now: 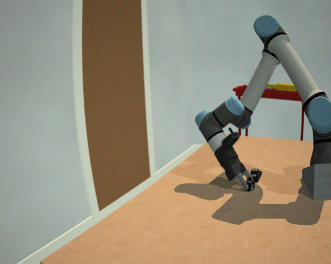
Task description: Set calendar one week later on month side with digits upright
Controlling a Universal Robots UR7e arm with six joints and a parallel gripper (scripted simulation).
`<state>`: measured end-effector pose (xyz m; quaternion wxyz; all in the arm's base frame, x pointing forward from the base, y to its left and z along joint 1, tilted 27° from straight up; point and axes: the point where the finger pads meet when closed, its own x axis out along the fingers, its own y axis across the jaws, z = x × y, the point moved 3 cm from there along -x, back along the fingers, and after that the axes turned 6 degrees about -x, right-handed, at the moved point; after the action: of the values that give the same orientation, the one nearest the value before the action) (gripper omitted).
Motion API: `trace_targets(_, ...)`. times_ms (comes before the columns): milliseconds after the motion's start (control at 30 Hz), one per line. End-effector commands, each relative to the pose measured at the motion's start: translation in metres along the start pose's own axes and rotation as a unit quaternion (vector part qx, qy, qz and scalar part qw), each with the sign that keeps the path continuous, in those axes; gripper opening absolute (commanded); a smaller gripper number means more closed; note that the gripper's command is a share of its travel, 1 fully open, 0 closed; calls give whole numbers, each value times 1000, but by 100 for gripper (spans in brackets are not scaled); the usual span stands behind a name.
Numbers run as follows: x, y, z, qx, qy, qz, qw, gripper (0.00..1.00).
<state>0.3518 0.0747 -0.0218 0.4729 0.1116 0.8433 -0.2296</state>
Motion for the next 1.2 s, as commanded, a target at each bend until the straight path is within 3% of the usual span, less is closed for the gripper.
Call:
trace_targets(0, 0, 0, 0, 0, 0, 0, 1000, 60)
trace_targets(400, 0, 0, 0, 0, 0, 0, 1000, 60)
trace_targets(533, 0, 0, 0, 0, 0, 0, 1000, 72)
trace_targets(667, 0, 0, 0, 0, 0, 0, 1000, 72)
trace_targets(800, 0, 0, 0, 0, 0, 0, 1000, 84)
trace_targets(967, 0, 0, 0, 0, 0, 0, 1000, 90)
trace_targets(1000, 0, 0, 0, 0, 0, 0, 1000, 100)
trace_targets(1167, 0, 0, 0, 0, 0, 0, 1000, 100)
